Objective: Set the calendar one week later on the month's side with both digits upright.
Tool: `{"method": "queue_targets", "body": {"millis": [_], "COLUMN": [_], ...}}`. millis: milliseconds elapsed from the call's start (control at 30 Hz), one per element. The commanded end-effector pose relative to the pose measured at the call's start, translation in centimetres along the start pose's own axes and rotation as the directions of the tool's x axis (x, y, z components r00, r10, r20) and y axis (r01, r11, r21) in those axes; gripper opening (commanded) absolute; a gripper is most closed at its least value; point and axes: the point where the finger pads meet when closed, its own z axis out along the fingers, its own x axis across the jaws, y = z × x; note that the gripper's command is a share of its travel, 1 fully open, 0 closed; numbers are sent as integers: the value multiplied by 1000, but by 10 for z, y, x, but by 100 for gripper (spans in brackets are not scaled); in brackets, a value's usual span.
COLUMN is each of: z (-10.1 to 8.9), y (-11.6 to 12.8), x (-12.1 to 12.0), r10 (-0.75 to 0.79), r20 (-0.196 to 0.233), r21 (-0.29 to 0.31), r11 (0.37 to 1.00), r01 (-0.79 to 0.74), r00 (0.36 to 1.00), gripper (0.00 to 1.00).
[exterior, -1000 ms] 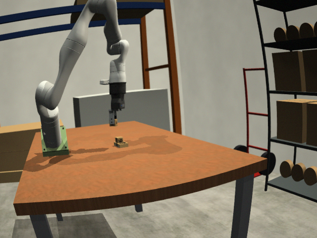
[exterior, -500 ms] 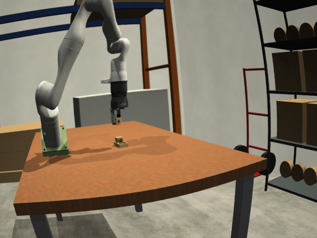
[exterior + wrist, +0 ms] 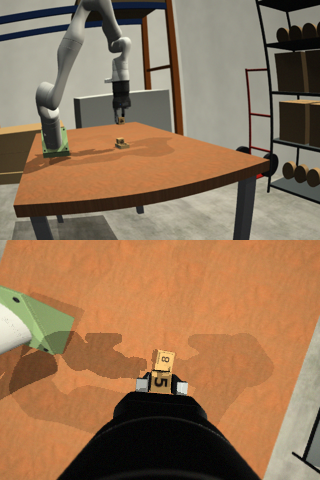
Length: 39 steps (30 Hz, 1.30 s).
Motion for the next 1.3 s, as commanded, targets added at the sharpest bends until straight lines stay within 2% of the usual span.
{"method": "queue_targets", "body": {"millis": [0,433,1267], "z": [-2,-4,-3], "y": [-1,1,1], "x": [1,5,5], "r10": [2,99,105], "r20": [-6,-13,-13], "r21": [0,5,5], "r11": [1000,995,994], "r01": [-2,-99,-105], "r00": [1000,995,994], "gripper": [57,57,57]}}
